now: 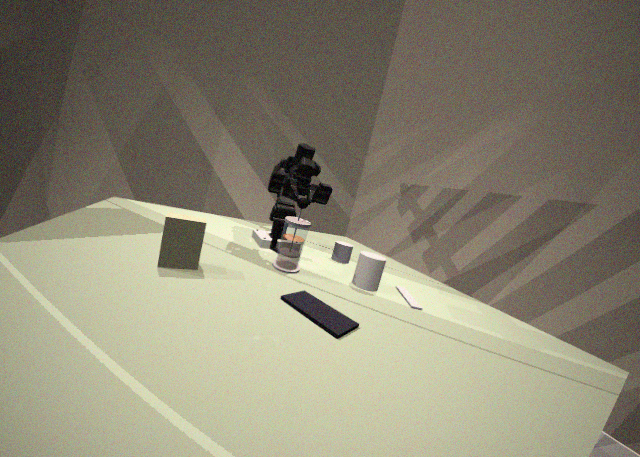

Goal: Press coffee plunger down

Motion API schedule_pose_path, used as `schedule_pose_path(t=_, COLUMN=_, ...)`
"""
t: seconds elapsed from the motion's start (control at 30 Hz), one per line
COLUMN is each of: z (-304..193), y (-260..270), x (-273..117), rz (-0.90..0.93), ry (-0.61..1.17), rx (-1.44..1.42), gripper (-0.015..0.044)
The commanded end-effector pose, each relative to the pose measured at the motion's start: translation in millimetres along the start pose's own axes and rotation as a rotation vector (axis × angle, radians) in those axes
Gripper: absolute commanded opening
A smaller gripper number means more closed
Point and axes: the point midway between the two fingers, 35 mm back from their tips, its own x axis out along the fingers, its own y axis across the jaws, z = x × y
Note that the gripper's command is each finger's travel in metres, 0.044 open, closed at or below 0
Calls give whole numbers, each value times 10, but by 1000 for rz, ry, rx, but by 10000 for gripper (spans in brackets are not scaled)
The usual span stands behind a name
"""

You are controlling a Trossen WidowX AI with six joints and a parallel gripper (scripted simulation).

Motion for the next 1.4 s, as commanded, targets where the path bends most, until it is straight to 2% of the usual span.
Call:
schedule_pose_path(t=0.0, z=-224, y=-1, x=97, rz=-1, ry=78, rx=-12, gripper=123)
schedule_pose_path(t=1.37, z=-161, y=2, x=159, rz=-1, ry=77, rx=-12, gripper=123)
